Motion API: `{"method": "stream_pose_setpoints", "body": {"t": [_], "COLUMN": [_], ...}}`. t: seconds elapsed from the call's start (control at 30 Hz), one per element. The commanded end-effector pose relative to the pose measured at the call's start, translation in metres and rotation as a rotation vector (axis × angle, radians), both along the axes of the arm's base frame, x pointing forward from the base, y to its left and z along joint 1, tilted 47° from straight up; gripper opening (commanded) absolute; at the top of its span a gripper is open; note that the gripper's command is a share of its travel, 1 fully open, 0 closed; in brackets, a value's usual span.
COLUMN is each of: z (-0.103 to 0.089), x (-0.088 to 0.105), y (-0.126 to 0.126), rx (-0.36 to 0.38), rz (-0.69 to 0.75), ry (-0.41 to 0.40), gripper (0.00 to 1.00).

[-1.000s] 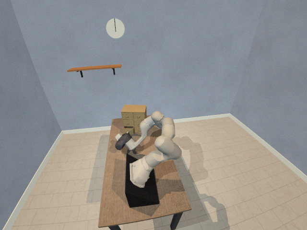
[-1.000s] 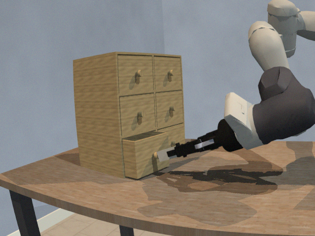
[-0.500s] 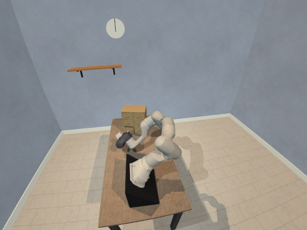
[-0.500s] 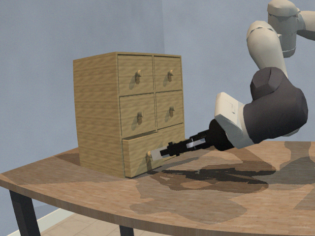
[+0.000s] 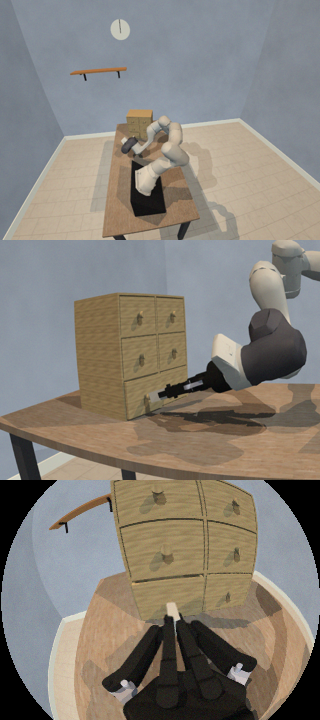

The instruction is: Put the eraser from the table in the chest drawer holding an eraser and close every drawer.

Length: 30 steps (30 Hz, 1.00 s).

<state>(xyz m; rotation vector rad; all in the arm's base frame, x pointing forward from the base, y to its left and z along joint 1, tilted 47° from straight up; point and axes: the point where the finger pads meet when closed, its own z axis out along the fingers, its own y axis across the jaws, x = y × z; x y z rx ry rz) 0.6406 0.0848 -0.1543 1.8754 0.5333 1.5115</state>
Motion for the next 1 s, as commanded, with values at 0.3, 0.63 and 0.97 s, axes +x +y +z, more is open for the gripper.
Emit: {"method": "stream_pose_setpoints", "body": {"t": [0.3,0.63,0.97], "z": [0.0,0.0001,0.0001], "x": [0.0072,0.008,0.0081], "y": [0.0007,0.0007,0.0007], "rx": [-0.01,-0.01,-0.01], "rz": [0.006,0.006,0.006], "ry": [0.007,0.007,0.007], "gripper": [0.0,0.0,0.0]}}
